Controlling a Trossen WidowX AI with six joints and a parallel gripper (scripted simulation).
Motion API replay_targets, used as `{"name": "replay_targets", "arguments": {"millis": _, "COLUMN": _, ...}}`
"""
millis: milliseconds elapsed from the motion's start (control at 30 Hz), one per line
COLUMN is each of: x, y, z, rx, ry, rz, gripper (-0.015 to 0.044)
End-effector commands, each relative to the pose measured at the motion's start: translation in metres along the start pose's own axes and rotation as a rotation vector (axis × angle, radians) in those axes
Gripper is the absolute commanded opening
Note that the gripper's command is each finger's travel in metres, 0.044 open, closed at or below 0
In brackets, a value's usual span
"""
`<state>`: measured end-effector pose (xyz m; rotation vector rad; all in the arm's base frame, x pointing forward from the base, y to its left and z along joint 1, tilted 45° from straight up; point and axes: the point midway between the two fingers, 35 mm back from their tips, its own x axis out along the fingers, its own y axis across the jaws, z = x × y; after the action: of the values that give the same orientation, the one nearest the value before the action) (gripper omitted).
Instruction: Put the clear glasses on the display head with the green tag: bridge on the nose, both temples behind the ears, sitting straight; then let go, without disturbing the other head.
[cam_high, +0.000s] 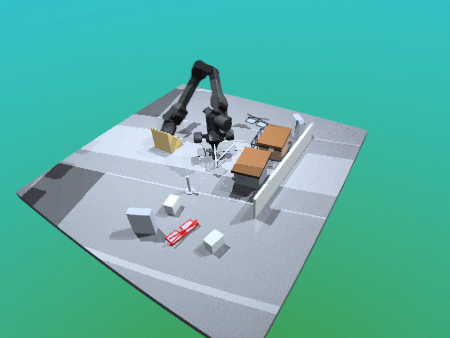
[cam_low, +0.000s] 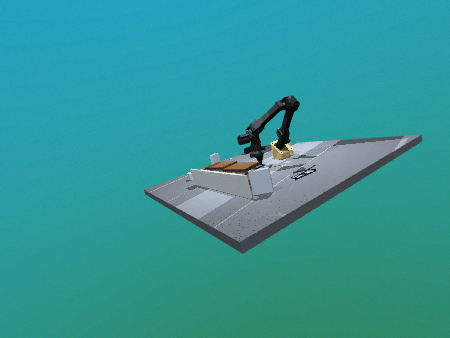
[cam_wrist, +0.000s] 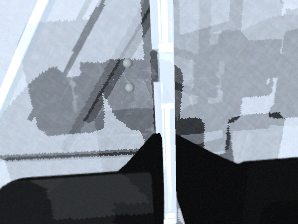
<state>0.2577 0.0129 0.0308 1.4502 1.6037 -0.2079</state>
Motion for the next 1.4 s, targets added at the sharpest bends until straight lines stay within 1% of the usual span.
{"name": "replay_targets", "arguments": {"millis": 0, "x": -0.019, "y": 0.002, "z": 0.004, "rx": -0.006, "ry": -0.012, "rz": 0.002, "gripper": 0.0000}}
{"name": "replay_targets", "arguments": {"millis": 433, "x": -0.087, "y": 0.002, "z": 0.007, "rx": -0.006, "ry": -0.008, "rz": 0.005, "gripper": 0.0000}}
{"name": "replay_targets", "arguments": {"millis": 633, "x": -0.091, "y": 0.002, "z": 0.011, "rx": 0.035, "ry": -0.008, "rz": 0.006, "gripper": 0.0000}}
{"name": "replay_targets", "arguments": {"millis": 1367, "x": -0.102, "y": -0.019, "z": 0.111, "rx": 0.797, "ry": -0.020, "rz": 0.009, "gripper": 0.0000}}
